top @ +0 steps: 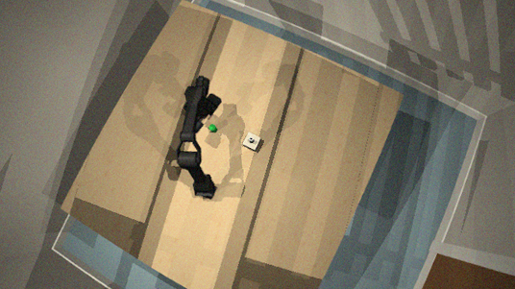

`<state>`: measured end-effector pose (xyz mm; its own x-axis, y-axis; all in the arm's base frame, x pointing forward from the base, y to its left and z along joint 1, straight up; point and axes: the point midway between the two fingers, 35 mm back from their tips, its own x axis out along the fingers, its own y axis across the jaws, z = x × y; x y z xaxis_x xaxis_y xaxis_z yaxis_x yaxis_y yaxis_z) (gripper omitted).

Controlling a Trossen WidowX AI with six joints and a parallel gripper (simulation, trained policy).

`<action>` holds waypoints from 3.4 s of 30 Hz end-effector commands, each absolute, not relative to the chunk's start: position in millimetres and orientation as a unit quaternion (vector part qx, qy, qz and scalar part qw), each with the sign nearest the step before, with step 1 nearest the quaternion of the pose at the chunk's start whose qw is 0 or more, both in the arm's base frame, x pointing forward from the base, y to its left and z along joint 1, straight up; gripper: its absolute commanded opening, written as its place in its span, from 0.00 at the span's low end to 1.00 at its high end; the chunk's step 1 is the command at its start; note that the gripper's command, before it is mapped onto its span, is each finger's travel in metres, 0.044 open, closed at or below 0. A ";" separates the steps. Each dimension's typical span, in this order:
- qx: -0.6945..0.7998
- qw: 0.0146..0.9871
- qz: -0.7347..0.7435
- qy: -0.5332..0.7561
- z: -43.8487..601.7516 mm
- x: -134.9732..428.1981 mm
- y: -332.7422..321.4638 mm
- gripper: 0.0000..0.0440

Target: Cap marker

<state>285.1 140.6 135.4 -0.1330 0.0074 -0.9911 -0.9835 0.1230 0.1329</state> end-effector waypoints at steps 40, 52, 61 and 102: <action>-0.464 0.413 0.538 0.570 56.1 269.6 115.2 0.44; -0.492 0.443 0.517 0.543 85.9 286.7 107.3 0.25; -0.500 0.472 0.500 0.527 119.3 301.7 94.4 0.24; -0.422 0.541 0.441 0.578 173.6 305.6 -45.5 0.10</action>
<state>306.9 -34.8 169.6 -0.0639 -0.0110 -0.9979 -0.9690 0.2397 0.0594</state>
